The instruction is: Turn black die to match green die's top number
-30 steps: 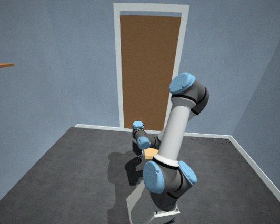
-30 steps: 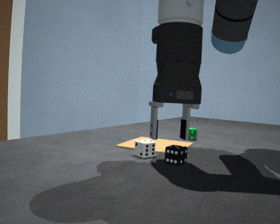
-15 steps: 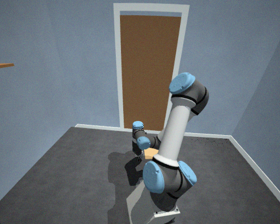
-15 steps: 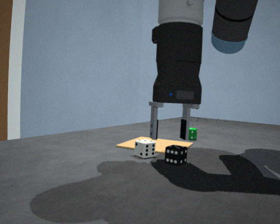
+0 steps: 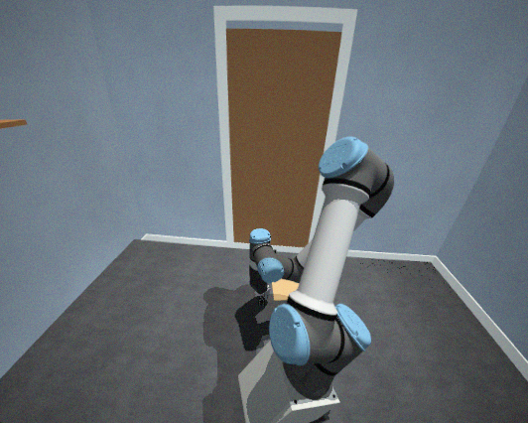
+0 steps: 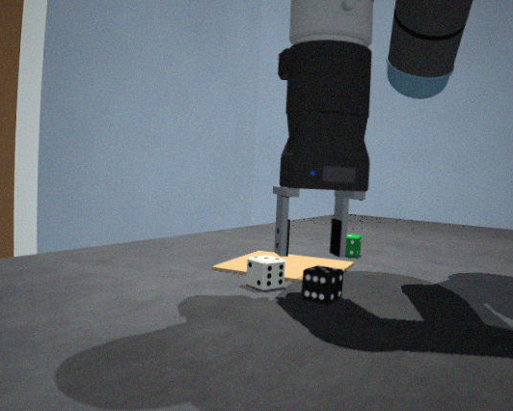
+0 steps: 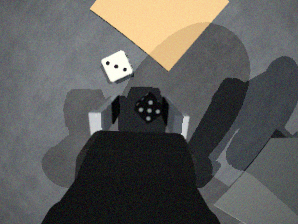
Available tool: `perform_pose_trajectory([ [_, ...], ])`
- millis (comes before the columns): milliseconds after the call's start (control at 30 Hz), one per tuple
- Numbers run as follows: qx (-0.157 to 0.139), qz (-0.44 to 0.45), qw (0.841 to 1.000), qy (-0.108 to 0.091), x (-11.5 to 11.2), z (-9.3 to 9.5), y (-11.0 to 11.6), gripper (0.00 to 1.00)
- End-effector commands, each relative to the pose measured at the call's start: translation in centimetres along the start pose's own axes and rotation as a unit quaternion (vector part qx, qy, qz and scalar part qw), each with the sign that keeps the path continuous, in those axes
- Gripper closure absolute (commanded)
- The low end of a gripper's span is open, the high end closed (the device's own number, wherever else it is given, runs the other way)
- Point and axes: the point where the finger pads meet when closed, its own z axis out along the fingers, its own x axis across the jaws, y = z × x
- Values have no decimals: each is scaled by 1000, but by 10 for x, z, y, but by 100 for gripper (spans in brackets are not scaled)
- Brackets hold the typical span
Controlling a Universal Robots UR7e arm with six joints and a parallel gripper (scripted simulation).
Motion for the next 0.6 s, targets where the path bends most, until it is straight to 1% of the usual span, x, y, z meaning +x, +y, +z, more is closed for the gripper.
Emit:
perform_pose_trajectory([
  [0,0,0,1000,-1,0,0,0,0],
  [167,0,0,1000,-1,0,-2,0,0],
  [300,0,0,1000,-1,0,-7,0,0],
  [433,0,0,1000,-1,0,-17,0,0],
  [567,0,0,1000,-1,0,-33,0,0],
])
